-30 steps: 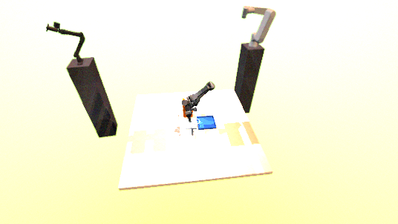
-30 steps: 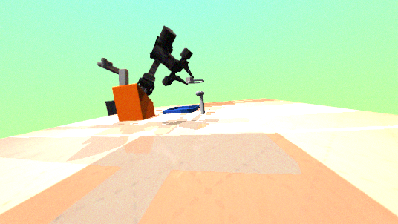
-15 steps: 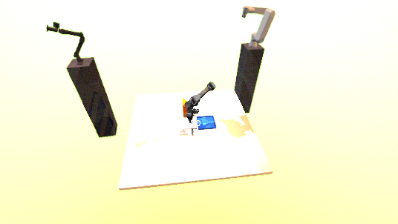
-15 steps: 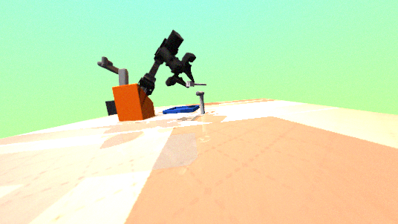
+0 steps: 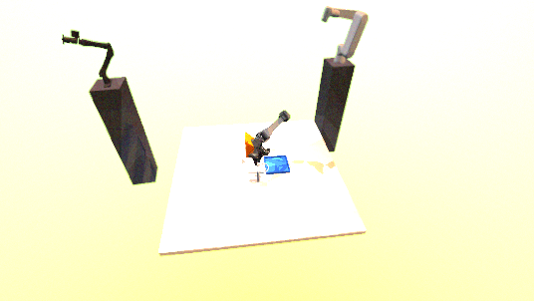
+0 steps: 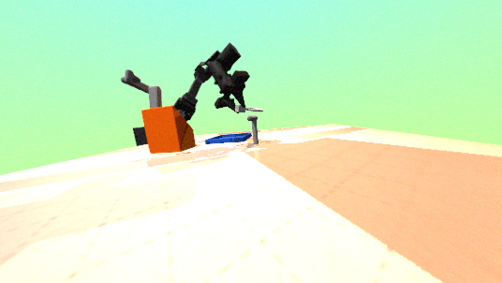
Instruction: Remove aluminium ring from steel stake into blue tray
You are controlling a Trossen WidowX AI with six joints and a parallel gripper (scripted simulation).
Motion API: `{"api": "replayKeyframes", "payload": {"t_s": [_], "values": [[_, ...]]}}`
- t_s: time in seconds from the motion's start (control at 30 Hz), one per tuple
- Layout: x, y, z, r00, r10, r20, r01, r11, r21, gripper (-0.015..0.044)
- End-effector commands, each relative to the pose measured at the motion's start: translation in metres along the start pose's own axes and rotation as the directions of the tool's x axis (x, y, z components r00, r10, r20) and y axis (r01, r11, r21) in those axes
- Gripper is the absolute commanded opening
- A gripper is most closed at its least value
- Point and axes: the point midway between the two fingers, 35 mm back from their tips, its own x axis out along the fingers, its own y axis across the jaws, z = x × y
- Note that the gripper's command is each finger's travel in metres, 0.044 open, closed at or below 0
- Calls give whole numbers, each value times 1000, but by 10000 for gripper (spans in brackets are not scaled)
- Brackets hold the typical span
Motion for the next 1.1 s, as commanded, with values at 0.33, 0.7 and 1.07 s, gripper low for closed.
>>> {"api": "replayKeyframes", "payload": {"t_s": [0.33, 0.7, 1.07], "values": [[-1, 5, 12, 990, 7, -140, 18, 984, 178, 0], [-4, 13, 20, 967, 10, -253, 72, 947, 313, 0], [-9, 22, 27, 933, -1, -361, 164, 892, 421, 0]]}}
